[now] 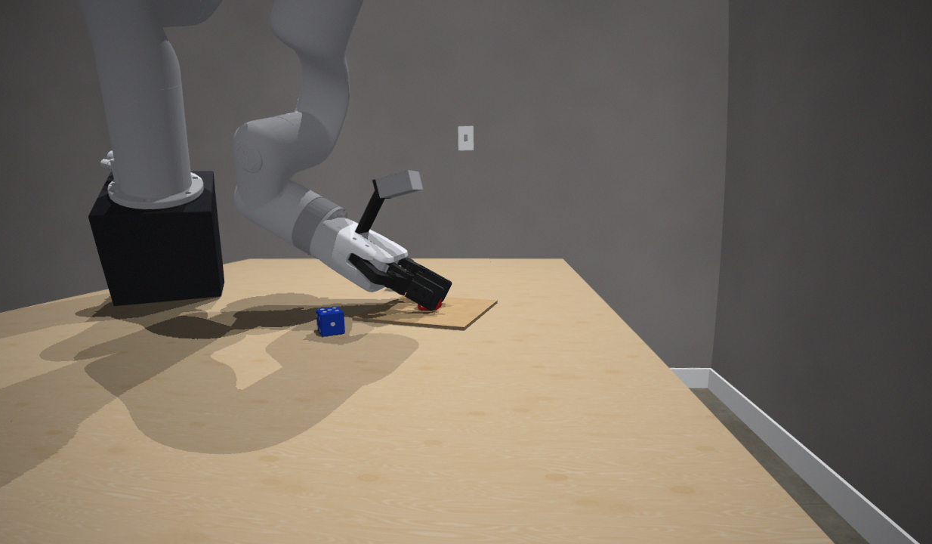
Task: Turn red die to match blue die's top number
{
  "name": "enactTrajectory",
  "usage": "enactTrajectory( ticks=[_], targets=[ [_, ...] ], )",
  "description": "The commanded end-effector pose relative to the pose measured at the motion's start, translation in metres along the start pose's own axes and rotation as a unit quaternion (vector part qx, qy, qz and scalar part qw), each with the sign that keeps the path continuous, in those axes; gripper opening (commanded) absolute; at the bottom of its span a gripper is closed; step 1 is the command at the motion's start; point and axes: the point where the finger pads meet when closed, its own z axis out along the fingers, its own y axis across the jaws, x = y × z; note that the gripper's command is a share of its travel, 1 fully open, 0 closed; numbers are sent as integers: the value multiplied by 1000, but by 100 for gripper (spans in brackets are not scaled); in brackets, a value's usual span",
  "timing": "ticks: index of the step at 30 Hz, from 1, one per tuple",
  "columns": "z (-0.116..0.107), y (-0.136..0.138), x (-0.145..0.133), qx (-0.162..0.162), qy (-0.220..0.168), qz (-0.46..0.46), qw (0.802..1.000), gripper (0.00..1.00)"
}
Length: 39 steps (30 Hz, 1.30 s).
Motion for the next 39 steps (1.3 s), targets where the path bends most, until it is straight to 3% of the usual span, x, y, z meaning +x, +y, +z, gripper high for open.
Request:
enactTrajectory(
  ticks=[1,13,27,39],
  targets=[
    [-1,0,1,0,1,0,1000,42],
    [-36,0,1,0,1,0,1000,42],
    [-50,0,1,0,1,0,1000,42],
    [-67,0,33,0,1,0,1000,42]
  ],
)
